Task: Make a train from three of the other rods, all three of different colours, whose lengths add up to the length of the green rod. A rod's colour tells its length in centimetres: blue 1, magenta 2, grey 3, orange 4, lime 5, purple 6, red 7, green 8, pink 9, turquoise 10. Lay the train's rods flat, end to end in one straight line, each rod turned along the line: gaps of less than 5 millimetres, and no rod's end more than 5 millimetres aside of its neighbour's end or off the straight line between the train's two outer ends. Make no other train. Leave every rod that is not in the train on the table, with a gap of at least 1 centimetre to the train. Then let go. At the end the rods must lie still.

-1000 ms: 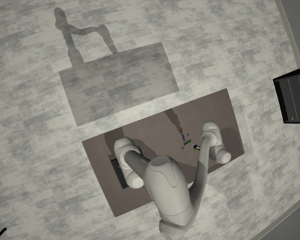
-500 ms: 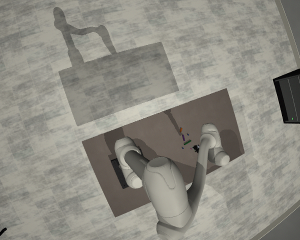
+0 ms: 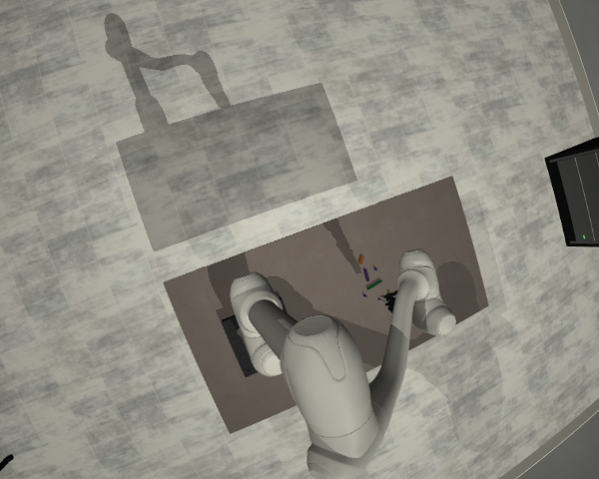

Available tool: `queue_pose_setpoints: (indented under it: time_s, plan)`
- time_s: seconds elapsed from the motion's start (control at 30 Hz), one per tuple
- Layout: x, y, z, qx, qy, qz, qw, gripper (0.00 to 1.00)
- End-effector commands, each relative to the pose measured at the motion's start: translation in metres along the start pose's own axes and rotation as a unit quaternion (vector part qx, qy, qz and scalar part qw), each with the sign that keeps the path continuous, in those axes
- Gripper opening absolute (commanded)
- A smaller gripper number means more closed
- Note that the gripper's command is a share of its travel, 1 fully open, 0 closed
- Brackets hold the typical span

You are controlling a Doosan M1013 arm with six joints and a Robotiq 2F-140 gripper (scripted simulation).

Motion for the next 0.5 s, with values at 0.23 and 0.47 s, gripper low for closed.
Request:
queue_pose_setpoints:
  time_s: [0.23, 0.47]
  plan:
    - [-0.0076, -0.0086, -0.0001, -0.002, -0.003, -0.173, 0.985, 0.03]
    - [-0.0107, -0.0122, -0.0003, -0.002, -0.003, -0.245, 0.970, 0.03]
Point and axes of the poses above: the point where the finger pads meet when closed, its own z axis back along the fingers, its own y axis across the jaws, x = y × z, the point moved 8 cm from there along z, back along the fingers, and after that the axes turned 7 degrees about -z, right-handed, at the moved point
